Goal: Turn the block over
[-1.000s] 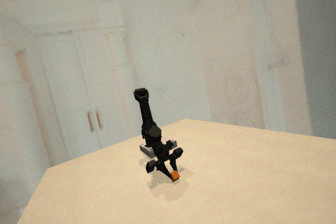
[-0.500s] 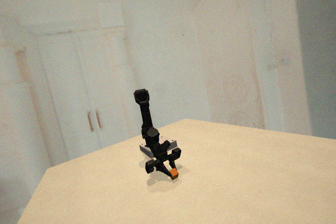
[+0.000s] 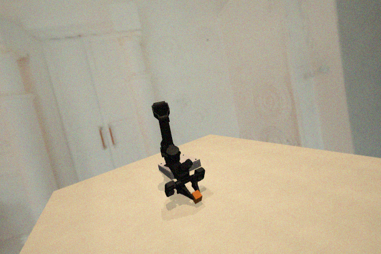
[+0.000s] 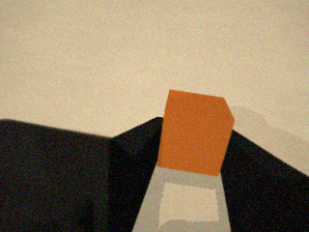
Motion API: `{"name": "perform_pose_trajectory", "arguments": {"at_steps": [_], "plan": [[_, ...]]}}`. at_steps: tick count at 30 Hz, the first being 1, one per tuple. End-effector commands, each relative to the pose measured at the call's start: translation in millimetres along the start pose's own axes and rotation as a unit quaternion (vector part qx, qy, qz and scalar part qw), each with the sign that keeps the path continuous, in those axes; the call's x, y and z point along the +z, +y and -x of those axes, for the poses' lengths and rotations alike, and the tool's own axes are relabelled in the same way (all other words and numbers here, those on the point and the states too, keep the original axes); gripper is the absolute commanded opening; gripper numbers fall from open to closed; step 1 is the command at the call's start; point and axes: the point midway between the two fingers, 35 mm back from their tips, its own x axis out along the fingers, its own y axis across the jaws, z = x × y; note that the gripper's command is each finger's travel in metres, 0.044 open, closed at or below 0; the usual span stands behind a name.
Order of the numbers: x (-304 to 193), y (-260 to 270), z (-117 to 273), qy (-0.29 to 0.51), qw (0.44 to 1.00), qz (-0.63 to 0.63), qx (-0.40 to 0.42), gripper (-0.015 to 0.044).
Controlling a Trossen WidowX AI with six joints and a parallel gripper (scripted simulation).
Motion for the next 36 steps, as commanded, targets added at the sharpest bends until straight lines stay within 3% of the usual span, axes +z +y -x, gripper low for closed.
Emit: {"name": "perform_pose_trajectory", "arguments": {"at_steps": [1,18,36], "plan": [[-0.1,0.5,0.0,-0.001,1.0,-0.002,0.002,0.0],[-0.1,0.5,0.0,-0.001,1.0,-0.002,0.002,0.044],[-0.1,0.5,0.0,-0.001,1.0,-0.002,0.002,0.044]]}}
